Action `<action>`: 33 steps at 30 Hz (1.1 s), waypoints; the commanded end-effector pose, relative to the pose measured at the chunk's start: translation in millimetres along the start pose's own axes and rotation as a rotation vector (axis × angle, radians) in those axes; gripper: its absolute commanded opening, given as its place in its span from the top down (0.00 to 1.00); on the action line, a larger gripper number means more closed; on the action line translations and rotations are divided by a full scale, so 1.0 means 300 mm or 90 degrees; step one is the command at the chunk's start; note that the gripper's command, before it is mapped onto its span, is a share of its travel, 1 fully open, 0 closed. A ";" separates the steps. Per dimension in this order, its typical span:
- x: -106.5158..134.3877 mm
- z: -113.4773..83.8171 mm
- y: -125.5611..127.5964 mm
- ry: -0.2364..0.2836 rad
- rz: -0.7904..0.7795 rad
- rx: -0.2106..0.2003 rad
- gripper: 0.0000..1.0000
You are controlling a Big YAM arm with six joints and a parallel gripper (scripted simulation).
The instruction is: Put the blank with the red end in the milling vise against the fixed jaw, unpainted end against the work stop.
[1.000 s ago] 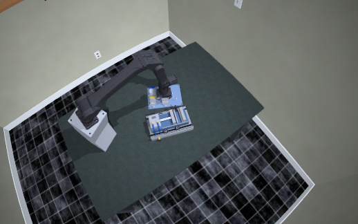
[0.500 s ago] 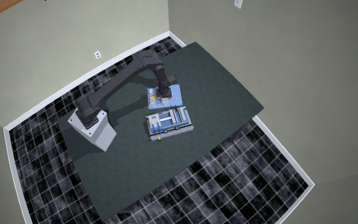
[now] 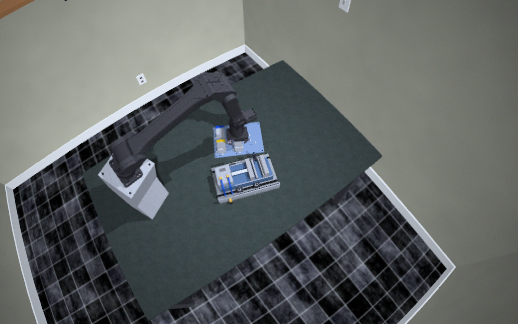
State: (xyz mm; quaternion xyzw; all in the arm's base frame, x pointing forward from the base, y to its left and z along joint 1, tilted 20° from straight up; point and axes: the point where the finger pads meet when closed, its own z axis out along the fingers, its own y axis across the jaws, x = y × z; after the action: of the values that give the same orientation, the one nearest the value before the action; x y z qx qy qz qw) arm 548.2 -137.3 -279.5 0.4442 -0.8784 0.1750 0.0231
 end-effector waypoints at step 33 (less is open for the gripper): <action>-0.005 0.010 -0.023 -0.004 0.001 0.006 1.00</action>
State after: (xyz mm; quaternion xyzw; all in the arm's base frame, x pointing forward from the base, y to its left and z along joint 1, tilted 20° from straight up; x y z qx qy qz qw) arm 548.5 -137.5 -279.6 0.4443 -0.8784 0.1749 0.0227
